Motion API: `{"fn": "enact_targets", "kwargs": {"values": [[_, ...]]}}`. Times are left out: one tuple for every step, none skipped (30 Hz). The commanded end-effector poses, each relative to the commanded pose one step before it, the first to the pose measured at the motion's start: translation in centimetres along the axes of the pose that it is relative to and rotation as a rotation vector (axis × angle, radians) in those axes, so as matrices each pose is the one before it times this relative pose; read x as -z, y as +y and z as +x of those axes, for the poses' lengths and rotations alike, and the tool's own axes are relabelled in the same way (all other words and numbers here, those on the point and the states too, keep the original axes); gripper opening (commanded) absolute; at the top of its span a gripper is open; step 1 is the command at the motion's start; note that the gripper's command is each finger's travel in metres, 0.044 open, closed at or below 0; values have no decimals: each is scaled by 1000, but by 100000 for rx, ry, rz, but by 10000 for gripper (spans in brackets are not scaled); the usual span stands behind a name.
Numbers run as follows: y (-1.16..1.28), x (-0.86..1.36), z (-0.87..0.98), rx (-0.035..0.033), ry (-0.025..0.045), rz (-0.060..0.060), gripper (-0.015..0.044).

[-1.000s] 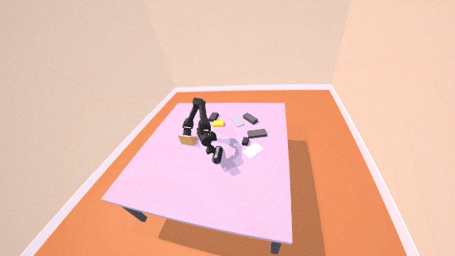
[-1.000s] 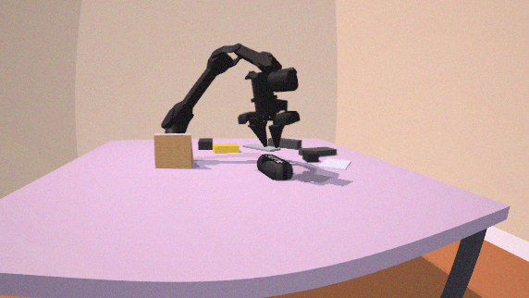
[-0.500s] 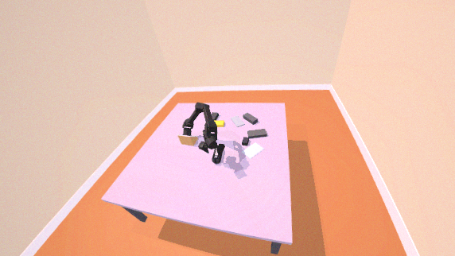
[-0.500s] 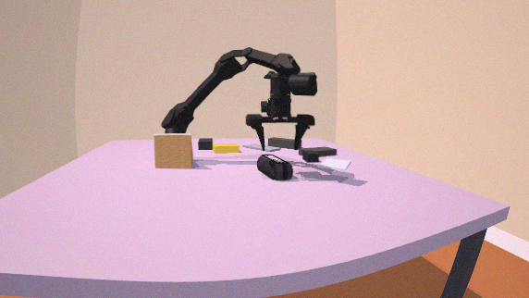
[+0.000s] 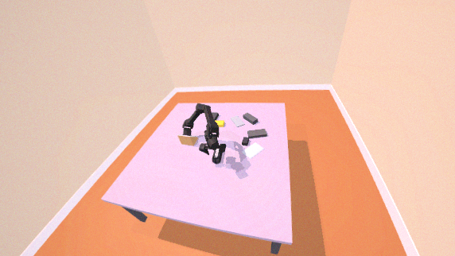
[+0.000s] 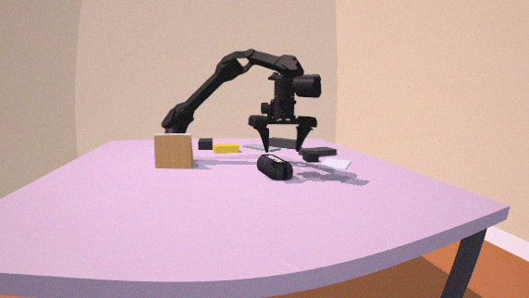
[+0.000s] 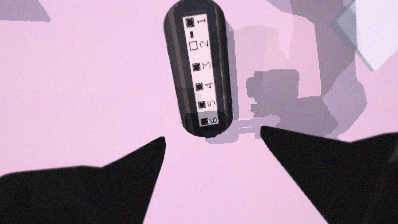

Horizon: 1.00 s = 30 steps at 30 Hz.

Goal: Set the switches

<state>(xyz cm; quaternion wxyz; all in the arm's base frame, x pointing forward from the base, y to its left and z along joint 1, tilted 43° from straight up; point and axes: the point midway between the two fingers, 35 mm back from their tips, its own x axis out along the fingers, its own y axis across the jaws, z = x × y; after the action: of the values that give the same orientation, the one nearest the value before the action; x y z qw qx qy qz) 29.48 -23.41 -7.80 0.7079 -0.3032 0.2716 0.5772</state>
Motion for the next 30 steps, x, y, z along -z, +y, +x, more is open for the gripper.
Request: {"fn": "enact_targets", "kwargs": {"values": [[-8,13,656,-398,50,-947,440],[-10,10,162,-4,34,-130,440],[-10,9,161,-4,33,-130,440],[-3,5,159,-23,19,-102,440],[-3,5,159,-22,20,-104,440],[-8,7,156,-4,31,-126,440],[-7,7,156,-2,31,-128,440],[-7,6,155,-2,31,-128,440],[-6,6,155,-2,30,-128,440],[-6,5,155,-2,30,-128,440],[-5,5,155,-2,29,-128,440],[-5,4,155,-2,29,-128,440],[-4,4,155,-2,28,-129,440],[-4,3,161,-2,29,-134,440],[-3,3,163,-2,29,-135,440],[-2,2,162,-2,28,-136,440],[-2,1,162,-1,28,-136,440],[-1,1,162,-1,27,-136,440],[0,0,162,-1,27,-136,440],[0,-1,162,-1,26,-136,440],[1,-1,161,-1,26,-136,440],[2,-2,161,-1,25,-136,440],[2,-2,161,-1,25,-136,440],[3,-3,161,-1,24,-136,440],[3,-4,161,-1,24,-137,440],[4,-4,161,-1,24,-137,440],[5,-5,161,-1,23,-137,440],[5,-5,160,-1,23,-137,440],[6,-6,160,-1,22,-137,440],[7,-7,160,-1,22,-137,440]]}}
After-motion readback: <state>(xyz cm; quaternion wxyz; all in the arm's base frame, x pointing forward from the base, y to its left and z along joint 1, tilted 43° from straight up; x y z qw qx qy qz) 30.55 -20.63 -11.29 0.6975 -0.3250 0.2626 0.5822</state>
